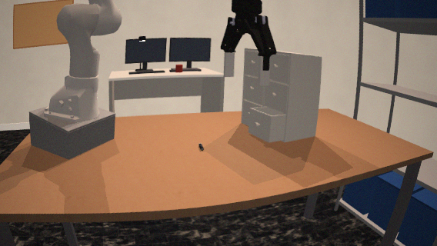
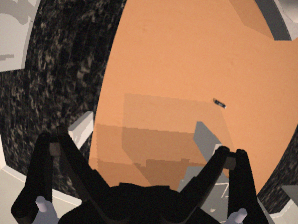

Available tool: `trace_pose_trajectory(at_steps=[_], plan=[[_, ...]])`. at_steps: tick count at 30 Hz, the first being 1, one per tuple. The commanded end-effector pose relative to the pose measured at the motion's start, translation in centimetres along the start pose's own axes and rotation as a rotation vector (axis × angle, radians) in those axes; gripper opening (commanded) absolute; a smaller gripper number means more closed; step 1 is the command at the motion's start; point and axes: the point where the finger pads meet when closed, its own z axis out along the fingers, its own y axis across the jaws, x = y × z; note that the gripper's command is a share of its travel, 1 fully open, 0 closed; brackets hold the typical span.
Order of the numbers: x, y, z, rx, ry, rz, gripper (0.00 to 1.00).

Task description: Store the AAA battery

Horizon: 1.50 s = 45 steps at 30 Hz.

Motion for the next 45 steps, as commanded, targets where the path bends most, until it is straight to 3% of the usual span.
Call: trace_pose_trajectory(at_steps=[1,9,17,29,34,36,42,43,45], plan=[[0.0,0.0,0.0,0.000,0.000,0.000,1.00],[0.0,0.0,-0.3,-0.001,0.002,0.002,1.00],[0.0,0.0,-3.5,-0.002,0.003,0.005,1.00],[-0.4,0.6,-4.5,-0.002,0.003,0.005,1.00],[-2.7,4.9,-4.5,-0.002,0.003,0.005,1.00],[-2.7,4.9,-4.5,-0.002,0.003,0.005,1.00],[-7.3,13.6,-4.5,-0.002,0.003,0.005,1.00],[-7.3,13.6,-4.5,-0.002,0.003,0.005,1.00],[-8.8,16.5,-4.5,-0.002,0.003,0.005,1.00]])
